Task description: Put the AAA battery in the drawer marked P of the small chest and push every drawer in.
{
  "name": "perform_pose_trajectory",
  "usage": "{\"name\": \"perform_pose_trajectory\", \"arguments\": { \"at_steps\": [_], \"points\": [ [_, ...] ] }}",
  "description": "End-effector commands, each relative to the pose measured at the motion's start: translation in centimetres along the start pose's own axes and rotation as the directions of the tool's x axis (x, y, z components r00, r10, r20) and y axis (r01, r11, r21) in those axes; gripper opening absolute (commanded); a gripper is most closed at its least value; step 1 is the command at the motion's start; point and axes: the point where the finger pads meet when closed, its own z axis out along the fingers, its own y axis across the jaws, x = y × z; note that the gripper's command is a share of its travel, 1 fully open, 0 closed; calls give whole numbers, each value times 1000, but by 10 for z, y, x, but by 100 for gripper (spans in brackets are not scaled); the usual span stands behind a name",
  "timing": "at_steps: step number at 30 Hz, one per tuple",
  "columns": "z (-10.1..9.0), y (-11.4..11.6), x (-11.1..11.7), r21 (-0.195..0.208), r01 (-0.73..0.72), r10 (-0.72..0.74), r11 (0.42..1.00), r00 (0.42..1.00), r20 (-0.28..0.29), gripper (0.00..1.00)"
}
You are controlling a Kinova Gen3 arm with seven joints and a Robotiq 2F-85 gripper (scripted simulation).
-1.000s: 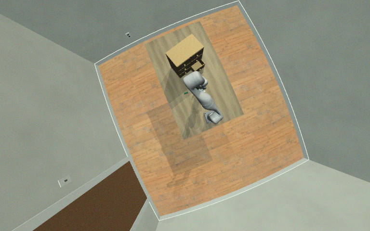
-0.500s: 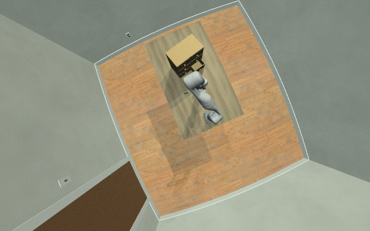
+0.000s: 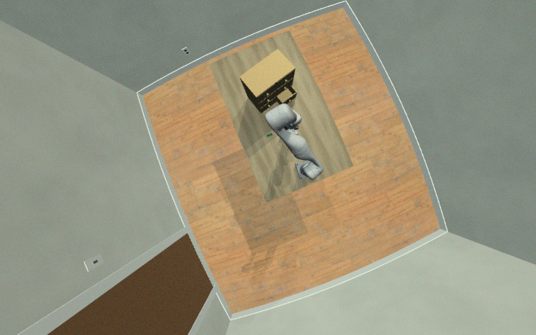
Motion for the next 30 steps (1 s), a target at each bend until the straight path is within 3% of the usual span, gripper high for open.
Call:
{"name": "perform_pose_trajectory", "arguments": {
  "at_steps": [1,5,19,30],
  "points": [
    [-8,2,-1,-3,4,-4,1000,1000,6,5],
    [-15,2,-1,-3,4,-4,1000,1000,6,5],
    [-82,2,-1,-3,4,-4,1000,1000,6,5],
    [-96,2,-1,-3,4,-4,1000,1000,6,5]
  ]
}}
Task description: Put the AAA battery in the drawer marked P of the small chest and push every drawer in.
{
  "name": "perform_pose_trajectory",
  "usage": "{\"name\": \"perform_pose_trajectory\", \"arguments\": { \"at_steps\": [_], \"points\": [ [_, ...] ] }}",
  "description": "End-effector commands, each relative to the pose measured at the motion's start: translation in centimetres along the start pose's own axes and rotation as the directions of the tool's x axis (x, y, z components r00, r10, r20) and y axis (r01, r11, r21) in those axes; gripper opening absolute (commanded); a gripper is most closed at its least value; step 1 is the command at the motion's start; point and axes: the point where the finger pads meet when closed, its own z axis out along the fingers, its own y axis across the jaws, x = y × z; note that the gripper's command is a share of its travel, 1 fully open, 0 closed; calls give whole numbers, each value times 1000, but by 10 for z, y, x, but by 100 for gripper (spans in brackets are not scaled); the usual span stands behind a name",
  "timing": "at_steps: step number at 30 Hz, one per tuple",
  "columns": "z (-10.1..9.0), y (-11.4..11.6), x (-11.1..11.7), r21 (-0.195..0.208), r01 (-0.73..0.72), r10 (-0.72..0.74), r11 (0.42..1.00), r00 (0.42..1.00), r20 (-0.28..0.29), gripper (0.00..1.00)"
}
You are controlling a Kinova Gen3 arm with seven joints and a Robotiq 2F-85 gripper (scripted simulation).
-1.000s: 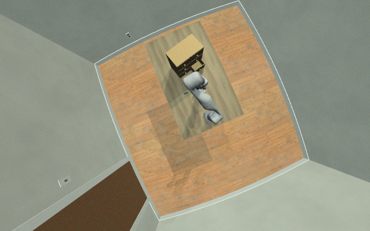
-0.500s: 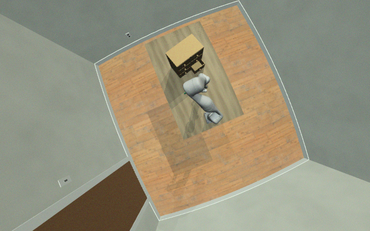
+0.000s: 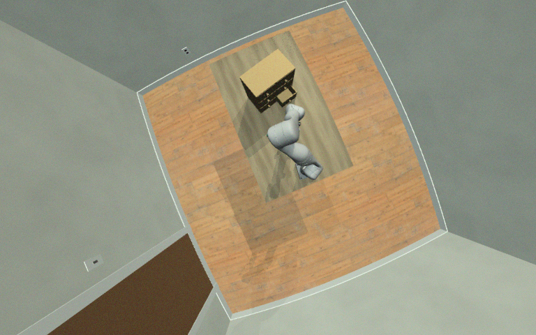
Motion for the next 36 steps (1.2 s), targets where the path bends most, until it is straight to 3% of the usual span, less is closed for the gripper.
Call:
{"name": "perform_pose_trajectory", "arguments": {
  "at_steps": [1,25,36],
  "points": [
    [-3,4,-1,-6,7,-7,1000,1000,6,5],
    [-3,0,-10,-6,59,-59,998,998,6,5],
    [-3,-11,-35,-5,195,-195,981,981,7,5]
  ]
}}
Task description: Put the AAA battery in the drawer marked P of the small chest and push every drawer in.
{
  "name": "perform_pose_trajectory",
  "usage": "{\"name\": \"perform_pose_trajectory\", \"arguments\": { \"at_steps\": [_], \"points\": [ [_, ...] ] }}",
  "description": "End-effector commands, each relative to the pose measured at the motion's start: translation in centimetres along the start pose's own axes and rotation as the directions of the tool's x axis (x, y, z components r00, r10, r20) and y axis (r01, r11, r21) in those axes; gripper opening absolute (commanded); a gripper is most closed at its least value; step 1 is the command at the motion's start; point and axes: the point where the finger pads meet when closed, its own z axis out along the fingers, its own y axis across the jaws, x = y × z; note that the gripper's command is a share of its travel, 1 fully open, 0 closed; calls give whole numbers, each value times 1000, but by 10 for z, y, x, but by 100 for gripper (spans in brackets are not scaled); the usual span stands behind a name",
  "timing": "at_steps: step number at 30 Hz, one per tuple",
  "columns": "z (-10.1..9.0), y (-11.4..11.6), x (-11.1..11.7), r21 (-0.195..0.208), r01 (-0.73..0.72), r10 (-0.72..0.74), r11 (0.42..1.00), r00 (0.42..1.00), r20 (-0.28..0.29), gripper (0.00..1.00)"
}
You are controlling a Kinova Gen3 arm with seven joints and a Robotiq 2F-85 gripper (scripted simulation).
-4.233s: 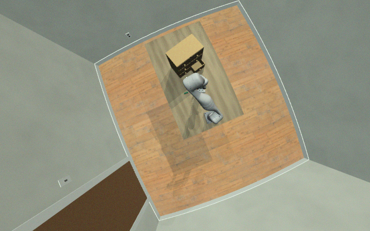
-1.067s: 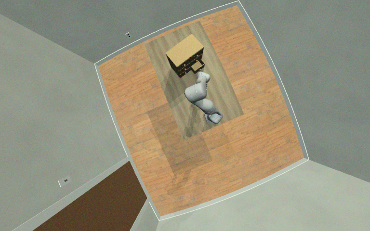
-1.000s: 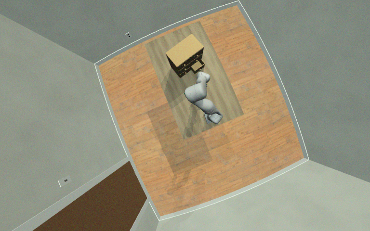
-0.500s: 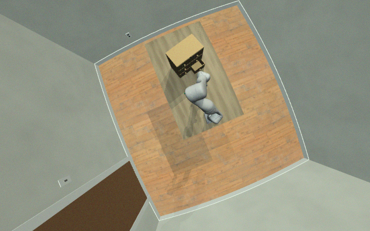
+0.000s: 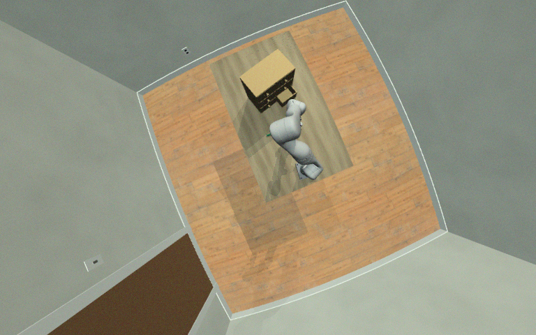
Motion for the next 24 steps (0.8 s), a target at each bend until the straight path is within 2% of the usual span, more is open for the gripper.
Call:
{"name": "perform_pose_trajectory", "arguments": {
  "at_steps": [1,10,21,24],
  "points": [
    [0,-10,-9,1,16,-16,1000,1000,3,5],
    [0,-23,-29,1,138,-138,990,990,3,5],
    [0,-44,-60,2,322,-322,947,947,2,5],
    [0,-46,-62,2,336,-336,942,942,2,5]
  ]
}}
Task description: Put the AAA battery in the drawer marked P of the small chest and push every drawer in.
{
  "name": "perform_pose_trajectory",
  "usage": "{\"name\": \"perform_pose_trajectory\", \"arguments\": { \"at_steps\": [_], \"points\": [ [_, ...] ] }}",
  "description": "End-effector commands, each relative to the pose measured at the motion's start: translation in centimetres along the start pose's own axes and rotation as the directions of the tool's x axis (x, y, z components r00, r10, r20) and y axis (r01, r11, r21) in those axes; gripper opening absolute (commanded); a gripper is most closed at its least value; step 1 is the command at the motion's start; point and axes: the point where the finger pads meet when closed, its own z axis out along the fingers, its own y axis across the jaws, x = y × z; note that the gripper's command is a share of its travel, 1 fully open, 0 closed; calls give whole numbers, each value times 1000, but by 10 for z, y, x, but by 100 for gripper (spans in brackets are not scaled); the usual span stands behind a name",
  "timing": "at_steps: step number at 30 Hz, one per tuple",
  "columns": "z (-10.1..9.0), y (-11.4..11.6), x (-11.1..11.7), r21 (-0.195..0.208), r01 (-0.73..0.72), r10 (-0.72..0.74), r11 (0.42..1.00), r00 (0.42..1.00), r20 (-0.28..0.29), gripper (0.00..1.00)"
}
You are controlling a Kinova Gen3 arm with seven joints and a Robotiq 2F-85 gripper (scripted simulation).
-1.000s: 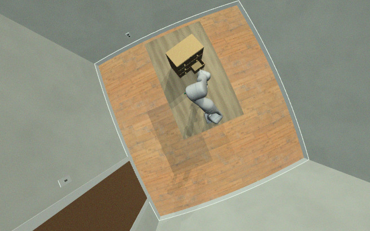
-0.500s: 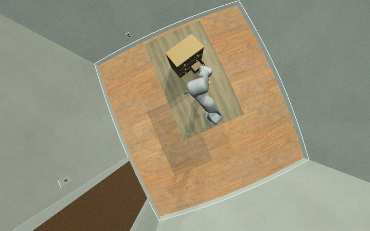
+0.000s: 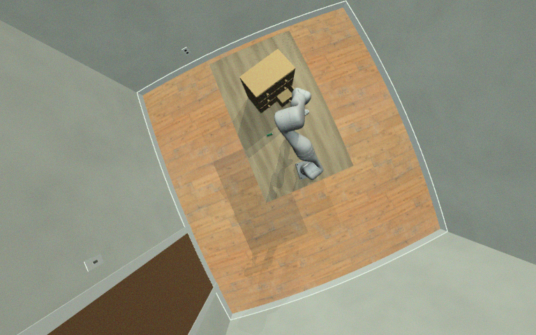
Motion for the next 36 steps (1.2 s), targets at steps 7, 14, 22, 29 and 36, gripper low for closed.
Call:
{"name": "perform_pose_trajectory", "arguments": {
  "at_steps": [7,14,22,29,36],
  "points": [
    [1,-21,-11,1,84,-84,996,996,0,5],
    [1,-28,-16,1,129,-129,992,992,-1,5],
    [1,-30,-18,1,141,-141,990,990,-1,5],
    [-1,-30,-18,1,141,-141,990,990,-1,5],
    [-13,-30,-18,1,141,-141,990,990,-1,5]
  ]
}}
